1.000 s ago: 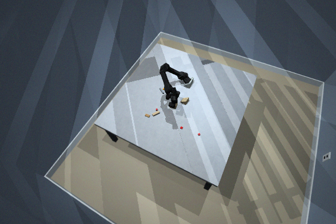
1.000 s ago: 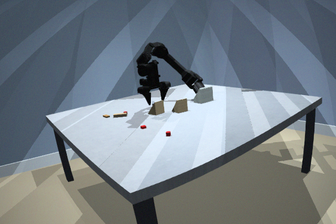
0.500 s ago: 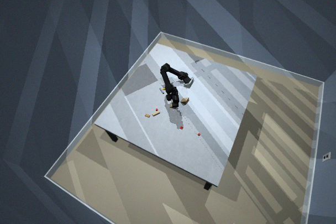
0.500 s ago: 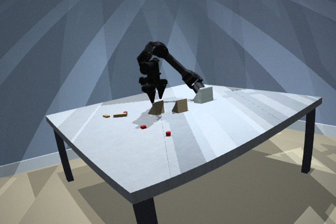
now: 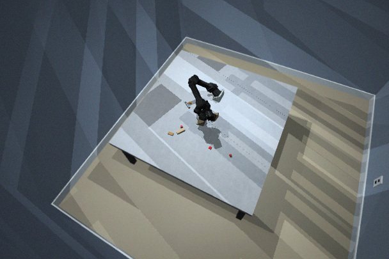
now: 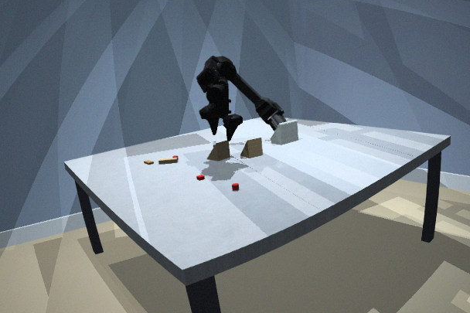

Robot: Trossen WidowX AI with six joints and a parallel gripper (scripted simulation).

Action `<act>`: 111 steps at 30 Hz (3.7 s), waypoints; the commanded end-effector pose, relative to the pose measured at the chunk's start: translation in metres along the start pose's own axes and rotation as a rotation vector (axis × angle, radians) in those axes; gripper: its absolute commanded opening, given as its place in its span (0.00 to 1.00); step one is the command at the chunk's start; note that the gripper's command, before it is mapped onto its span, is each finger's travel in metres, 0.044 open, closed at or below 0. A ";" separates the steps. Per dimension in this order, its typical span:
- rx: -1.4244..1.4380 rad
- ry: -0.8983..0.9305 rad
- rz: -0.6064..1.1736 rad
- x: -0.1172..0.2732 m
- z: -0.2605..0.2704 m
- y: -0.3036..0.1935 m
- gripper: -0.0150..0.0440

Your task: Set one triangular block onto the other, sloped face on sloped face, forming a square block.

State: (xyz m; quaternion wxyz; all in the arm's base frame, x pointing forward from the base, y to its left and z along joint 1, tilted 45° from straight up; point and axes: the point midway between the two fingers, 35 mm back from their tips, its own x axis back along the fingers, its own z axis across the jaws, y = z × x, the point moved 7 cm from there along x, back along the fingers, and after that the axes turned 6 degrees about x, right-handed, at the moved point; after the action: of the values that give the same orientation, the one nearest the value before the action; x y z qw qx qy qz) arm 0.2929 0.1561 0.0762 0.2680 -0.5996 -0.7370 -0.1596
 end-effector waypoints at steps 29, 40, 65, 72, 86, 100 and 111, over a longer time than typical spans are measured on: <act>1.602 -0.219 0.126 0.021 0.043 -0.004 1.00; 1.614 -0.221 0.135 0.005 0.040 0.000 1.00; 1.642 -0.226 0.167 -0.035 0.031 0.005 1.00; 1.650 -0.227 0.178 -0.046 0.028 0.005 1.00; 1.666 -0.230 0.202 -0.068 0.023 0.004 1.00; 1.671 -0.231 0.213 -0.076 0.021 0.003 0.72; 1.671 -0.227 0.215 -0.075 0.022 0.002 0.43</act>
State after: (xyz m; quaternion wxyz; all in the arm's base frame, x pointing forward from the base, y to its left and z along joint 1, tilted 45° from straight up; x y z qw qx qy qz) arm 0.3014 0.1073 0.0127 0.5613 -0.2841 -0.5737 0.5245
